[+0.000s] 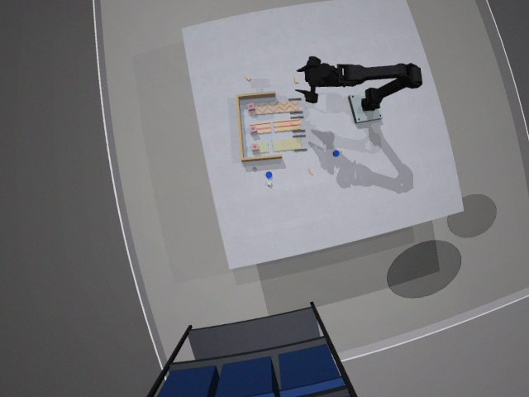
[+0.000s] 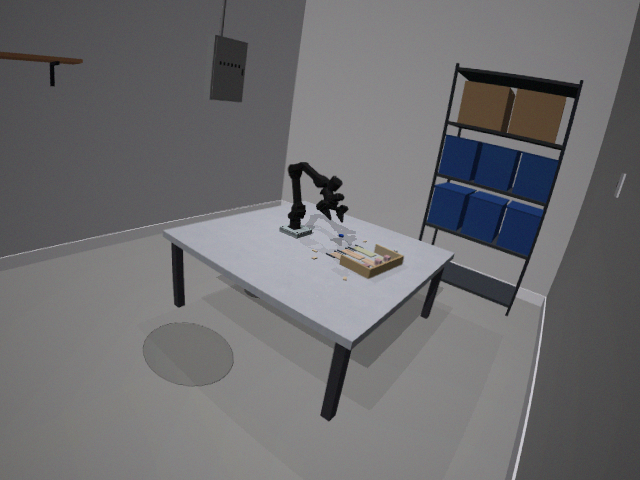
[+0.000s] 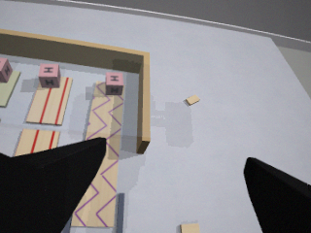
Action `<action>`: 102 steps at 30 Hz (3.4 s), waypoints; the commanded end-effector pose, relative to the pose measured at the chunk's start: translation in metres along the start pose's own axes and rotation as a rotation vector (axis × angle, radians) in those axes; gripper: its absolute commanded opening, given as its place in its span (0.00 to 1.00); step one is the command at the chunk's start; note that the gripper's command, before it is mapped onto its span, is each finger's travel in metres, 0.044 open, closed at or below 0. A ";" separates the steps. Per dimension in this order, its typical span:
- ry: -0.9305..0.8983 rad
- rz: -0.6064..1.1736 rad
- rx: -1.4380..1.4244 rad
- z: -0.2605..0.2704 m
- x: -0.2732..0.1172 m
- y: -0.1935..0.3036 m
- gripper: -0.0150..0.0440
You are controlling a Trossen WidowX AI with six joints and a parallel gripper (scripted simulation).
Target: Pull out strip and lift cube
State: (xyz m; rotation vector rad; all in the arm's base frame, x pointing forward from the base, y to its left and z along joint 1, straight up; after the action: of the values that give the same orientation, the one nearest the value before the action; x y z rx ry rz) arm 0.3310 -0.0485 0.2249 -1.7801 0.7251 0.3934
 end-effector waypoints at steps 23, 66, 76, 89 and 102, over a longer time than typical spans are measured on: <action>-0.392 -0.156 -0.004 0.090 -0.051 0.017 0.93; -0.399 0.808 -0.050 0.069 0.104 0.049 0.25; -0.399 0.808 -0.050 0.075 0.114 0.060 0.25; -0.399 0.809 -0.050 0.082 0.126 0.076 0.25; -0.399 0.809 -0.050 0.089 0.134 0.090 0.25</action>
State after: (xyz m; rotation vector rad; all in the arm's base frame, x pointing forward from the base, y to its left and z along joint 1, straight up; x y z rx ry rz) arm 0.3834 -0.0200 0.0556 -1.3240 1.1220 1.2653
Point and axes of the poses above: the point midway between the two fingers, 35 mm back from their tips, its own x axis out along the fingers, its own z axis across the jaws, y = z × x, the point moved 3 cm from there along -x, back along the fingers, and after that the axes turned 7 degrees about -x, right-handed, at the moved point
